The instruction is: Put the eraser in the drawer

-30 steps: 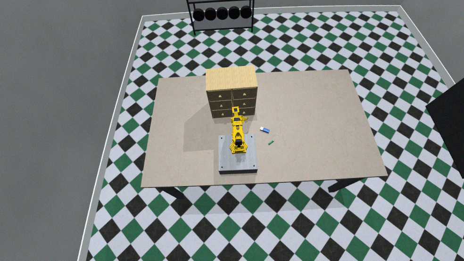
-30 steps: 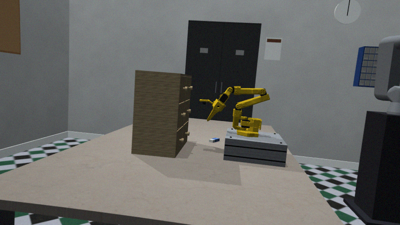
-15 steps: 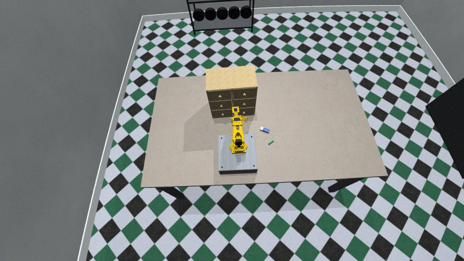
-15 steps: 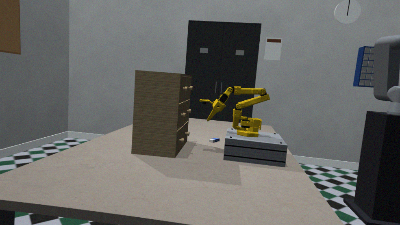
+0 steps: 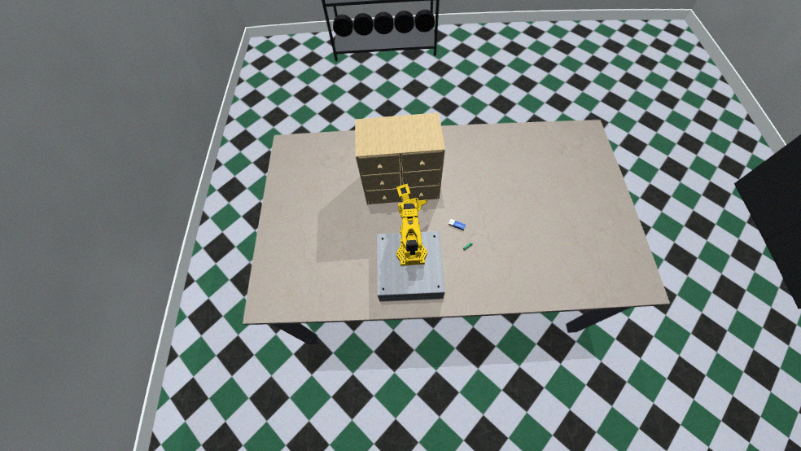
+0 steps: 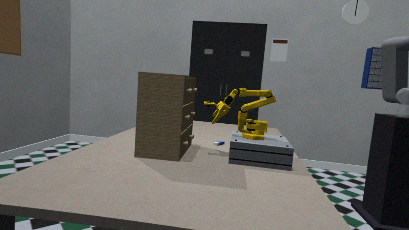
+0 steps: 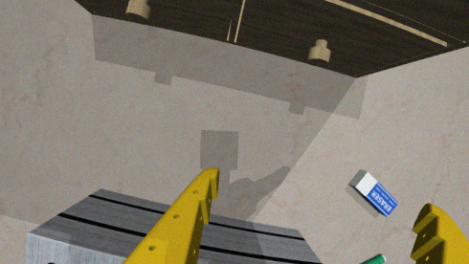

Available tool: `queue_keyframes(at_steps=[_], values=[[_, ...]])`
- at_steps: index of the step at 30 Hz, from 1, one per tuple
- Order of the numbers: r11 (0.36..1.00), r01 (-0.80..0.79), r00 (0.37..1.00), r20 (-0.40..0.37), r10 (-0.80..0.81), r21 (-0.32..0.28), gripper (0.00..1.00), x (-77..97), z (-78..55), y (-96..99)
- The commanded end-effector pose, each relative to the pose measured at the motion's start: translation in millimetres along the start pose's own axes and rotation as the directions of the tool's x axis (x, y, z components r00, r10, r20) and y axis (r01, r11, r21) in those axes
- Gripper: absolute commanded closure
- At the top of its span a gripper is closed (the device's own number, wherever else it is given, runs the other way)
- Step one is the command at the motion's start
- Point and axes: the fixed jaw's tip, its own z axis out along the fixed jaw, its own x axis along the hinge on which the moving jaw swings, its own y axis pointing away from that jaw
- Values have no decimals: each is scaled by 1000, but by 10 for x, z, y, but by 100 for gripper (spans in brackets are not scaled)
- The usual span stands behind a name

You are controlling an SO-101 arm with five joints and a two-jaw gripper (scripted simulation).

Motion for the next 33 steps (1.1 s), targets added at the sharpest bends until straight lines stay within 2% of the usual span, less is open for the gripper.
queue_keyframes(at_steps=[1,10,22,24,33], values=[[995,103,994,-22,-103,-14,50,66,18,30],[961,275,961,-18,-276,-20,50,78,18,36],[836,548,836,-8,-549,-28,50,96,17,41],[836,548,836,-8,-549,-28,50,96,17,41],[691,722,692,2,-722,-31,50,108,16,40]])
